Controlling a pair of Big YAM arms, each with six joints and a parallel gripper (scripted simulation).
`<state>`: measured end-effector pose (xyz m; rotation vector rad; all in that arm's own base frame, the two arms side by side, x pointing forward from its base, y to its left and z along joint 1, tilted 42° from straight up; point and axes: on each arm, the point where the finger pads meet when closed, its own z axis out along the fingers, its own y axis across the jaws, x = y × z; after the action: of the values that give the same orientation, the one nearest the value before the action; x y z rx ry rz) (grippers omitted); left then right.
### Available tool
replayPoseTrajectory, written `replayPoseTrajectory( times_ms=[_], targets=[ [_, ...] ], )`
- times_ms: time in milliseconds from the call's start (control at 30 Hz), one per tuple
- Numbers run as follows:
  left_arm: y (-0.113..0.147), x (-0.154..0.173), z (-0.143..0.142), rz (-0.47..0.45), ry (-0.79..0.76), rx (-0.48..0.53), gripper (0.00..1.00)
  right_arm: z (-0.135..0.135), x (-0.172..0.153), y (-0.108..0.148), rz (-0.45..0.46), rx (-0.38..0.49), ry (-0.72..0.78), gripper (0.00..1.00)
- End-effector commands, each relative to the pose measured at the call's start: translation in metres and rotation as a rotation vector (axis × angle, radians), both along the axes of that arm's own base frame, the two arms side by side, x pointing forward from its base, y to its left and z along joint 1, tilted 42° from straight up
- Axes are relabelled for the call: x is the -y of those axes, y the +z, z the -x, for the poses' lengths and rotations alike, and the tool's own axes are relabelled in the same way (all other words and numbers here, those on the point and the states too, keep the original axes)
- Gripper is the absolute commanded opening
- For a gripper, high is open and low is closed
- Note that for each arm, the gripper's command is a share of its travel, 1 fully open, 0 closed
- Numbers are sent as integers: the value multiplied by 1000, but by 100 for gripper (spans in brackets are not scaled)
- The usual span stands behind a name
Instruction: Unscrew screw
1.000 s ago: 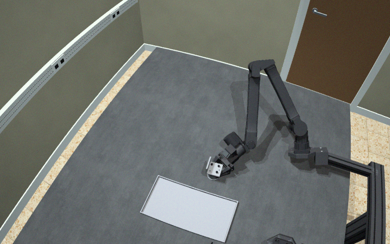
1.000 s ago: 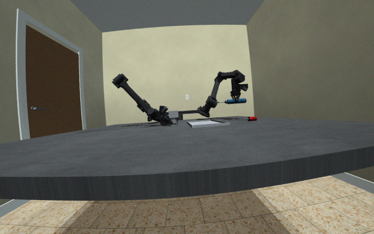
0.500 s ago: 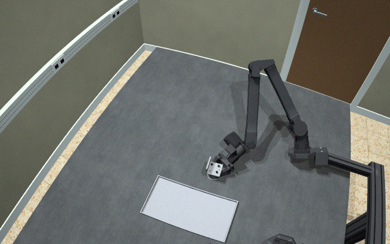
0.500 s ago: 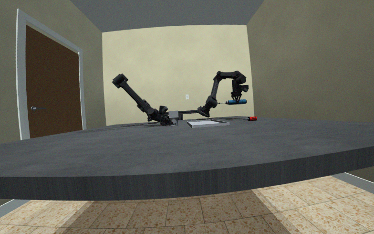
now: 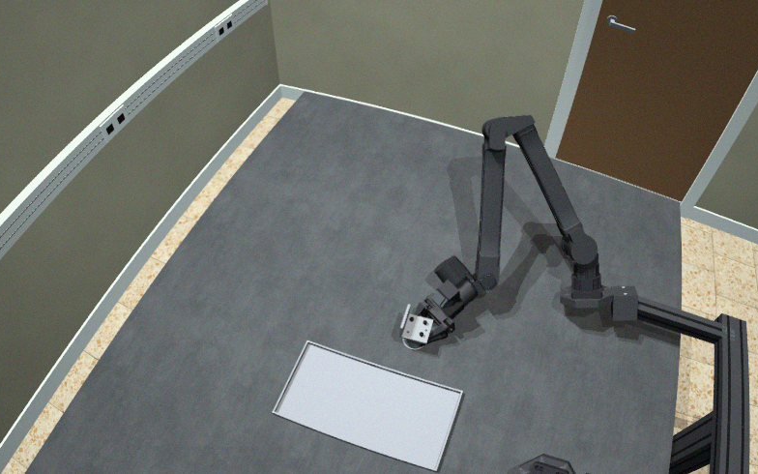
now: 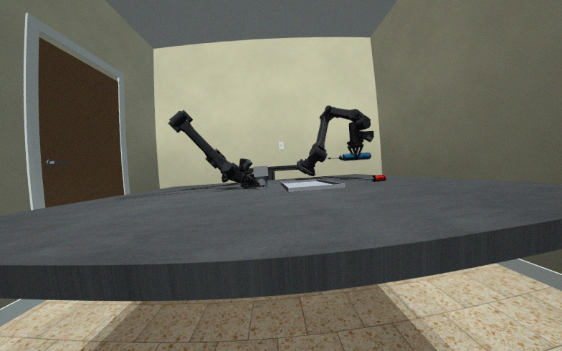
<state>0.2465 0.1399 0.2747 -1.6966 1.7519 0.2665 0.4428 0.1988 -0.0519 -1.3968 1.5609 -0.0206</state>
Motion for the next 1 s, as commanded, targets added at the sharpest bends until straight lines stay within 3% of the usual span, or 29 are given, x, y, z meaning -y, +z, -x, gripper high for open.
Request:
replayPoseTrajectory(
  times_ms=[0, 133, 200, 300, 367, 700, 733, 867, 900, 967],
  targets=[
    [-1, -7, -4, -10, -7, 6, 42, -2, -3, 4, -8, 12, 3, 59],
    [-9, -12, -8, -9, -7, -1, 42, -2, -3, 4, -8, 12, 3, 59],
    [8, -12, -9, -20, -7, 40, 42, -2, -3, 4, -8, 12, 3, 59],
    [10, -11, -8, -22, -11, 48, 42, -2, -3, 4, -8, 12, 3, 59],
    [-12, -14, -9, -9, -7, 2, 42, -2, -3, 4, -8, 12, 3, 59],
    [-26, -27, -15, -10, -7, 5, 42, -2, -3, 4, -8, 12, 3, 59],
    [-11, -28, -18, -21, -7, 38, 42, -2, -3, 4, -8, 12, 3, 59],
    [-7, -26, -19, -25, -11, 48, 42, -2, -3, 4, -8, 12, 3, 59],
    [-26, -28, -16, -12, -7, 8, 42, -2, -3, 4, -8, 12, 3, 59],
    [-33, -30, -17, -9, -7, -1, 42, -2, -3, 4, -8, 12, 3, 59]
  ],
)
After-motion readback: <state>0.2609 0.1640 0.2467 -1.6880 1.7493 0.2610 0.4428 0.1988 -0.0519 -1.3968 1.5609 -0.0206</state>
